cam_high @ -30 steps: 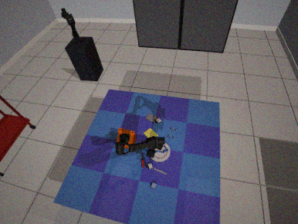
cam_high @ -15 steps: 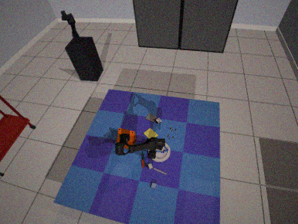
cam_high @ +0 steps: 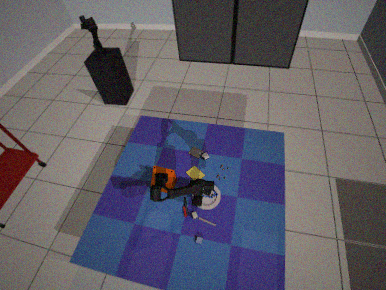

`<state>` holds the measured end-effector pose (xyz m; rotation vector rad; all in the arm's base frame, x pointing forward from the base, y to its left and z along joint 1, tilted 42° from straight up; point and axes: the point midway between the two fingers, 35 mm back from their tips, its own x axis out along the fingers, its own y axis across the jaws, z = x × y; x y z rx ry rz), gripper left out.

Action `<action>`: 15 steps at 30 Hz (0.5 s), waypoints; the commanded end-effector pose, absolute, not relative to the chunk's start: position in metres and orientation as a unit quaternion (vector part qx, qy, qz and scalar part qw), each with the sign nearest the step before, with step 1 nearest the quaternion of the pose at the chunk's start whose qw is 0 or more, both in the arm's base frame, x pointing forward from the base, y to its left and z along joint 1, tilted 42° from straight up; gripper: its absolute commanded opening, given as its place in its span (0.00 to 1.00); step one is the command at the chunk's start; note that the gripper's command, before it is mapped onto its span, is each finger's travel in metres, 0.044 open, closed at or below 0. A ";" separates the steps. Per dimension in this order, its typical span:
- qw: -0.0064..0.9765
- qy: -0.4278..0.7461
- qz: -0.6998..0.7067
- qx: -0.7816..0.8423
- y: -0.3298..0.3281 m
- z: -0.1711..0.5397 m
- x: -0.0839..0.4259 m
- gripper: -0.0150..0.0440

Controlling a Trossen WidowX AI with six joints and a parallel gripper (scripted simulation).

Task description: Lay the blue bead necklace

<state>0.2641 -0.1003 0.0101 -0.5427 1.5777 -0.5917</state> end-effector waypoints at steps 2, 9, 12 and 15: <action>0.628 0.693 -0.257 -0.242 -0.107 0.002 0.261 0.46; 0.627 0.694 -0.257 -0.244 -0.112 -0.004 0.259 0.46; 0.627 0.694 -0.257 -0.244 -0.112 -0.004 0.259 0.46; 0.629 0.693 -0.258 -0.240 -0.111 -0.002 0.260 0.37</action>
